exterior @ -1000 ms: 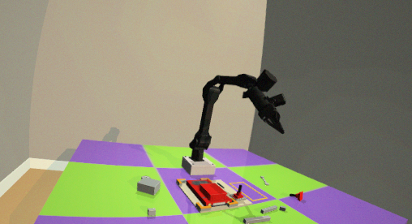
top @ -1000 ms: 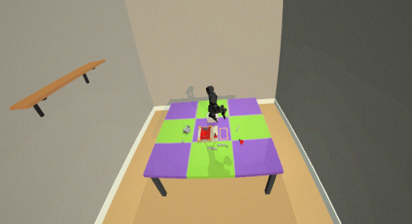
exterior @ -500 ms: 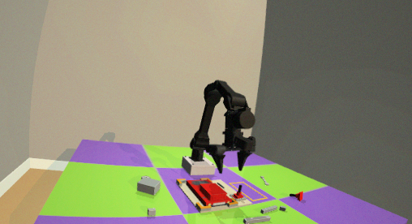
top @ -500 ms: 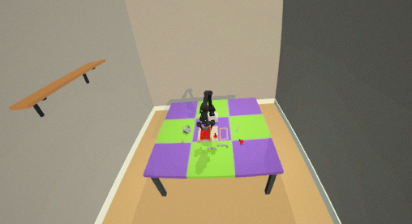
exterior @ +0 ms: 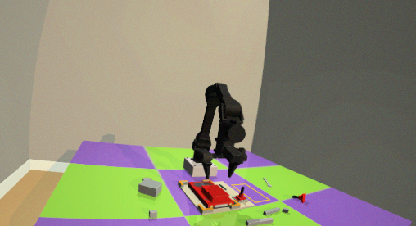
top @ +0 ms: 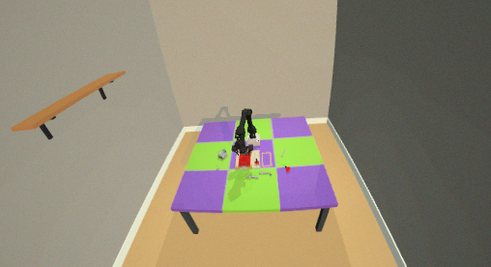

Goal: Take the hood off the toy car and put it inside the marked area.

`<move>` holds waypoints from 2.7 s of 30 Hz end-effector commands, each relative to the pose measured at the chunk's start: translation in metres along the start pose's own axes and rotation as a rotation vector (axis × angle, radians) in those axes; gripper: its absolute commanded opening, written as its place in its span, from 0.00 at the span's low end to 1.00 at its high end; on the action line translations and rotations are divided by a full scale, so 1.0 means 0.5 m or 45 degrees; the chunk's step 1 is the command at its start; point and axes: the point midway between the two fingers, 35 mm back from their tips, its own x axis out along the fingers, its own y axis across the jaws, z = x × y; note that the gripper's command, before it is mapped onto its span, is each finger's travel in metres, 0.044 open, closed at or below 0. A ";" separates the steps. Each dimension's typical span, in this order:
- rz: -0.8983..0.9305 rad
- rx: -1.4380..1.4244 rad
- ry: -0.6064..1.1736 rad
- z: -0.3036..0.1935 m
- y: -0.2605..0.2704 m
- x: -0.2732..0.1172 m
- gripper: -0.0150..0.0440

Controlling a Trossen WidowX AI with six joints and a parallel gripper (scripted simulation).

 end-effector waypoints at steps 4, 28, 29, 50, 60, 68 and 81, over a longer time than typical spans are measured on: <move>-0.004 0.005 0.008 -0.003 -0.001 0.014 1.00; -0.004 0.005 0.009 -0.005 -0.003 0.055 1.00; -0.004 0.005 0.009 -0.005 -0.003 0.057 1.00; -0.004 0.005 0.009 -0.011 -0.004 0.092 1.00; -0.004 0.005 0.009 -0.013 -0.004 0.103 1.00; -0.004 0.005 0.009 -0.013 -0.004 0.110 1.00; -0.004 0.005 0.009 -0.013 -0.004 0.123 1.00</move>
